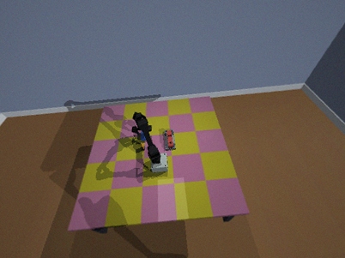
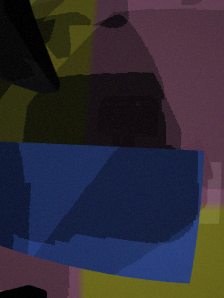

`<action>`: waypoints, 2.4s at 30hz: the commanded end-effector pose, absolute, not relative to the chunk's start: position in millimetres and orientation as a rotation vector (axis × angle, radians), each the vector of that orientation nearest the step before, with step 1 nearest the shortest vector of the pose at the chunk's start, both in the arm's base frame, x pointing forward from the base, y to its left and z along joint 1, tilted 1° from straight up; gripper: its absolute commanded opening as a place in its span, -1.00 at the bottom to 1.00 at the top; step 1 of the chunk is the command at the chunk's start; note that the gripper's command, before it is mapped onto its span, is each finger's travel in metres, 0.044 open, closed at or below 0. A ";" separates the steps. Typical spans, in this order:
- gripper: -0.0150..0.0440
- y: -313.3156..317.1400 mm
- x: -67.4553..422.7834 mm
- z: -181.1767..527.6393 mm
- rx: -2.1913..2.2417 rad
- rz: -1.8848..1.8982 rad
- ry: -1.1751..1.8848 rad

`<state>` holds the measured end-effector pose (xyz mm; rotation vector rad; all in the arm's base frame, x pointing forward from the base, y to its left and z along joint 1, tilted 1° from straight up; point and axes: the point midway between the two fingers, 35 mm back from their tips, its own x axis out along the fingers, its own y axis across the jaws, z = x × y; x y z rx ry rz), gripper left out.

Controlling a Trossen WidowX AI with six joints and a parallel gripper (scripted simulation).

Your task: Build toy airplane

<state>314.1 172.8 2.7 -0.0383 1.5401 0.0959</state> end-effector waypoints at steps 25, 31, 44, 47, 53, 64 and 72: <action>-0.05 171.8 313.0 -12.5 -0.040 0.089 1.542; -0.49 172.5 313.8 -1.2 -0.043 0.097 1.542; -0.49 173.5 316.5 36.9 -0.045 0.101 1.540; -0.49 173.3 316.7 46.4 -0.045 0.100 1.540; -0.49 172.4 316.3 65.4 -0.043 0.097 1.540; -0.49 169.5 312.6 100.5 -0.041 0.092 1.541; -0.49 167.1 310.1 114.5 -0.035 0.086 1.542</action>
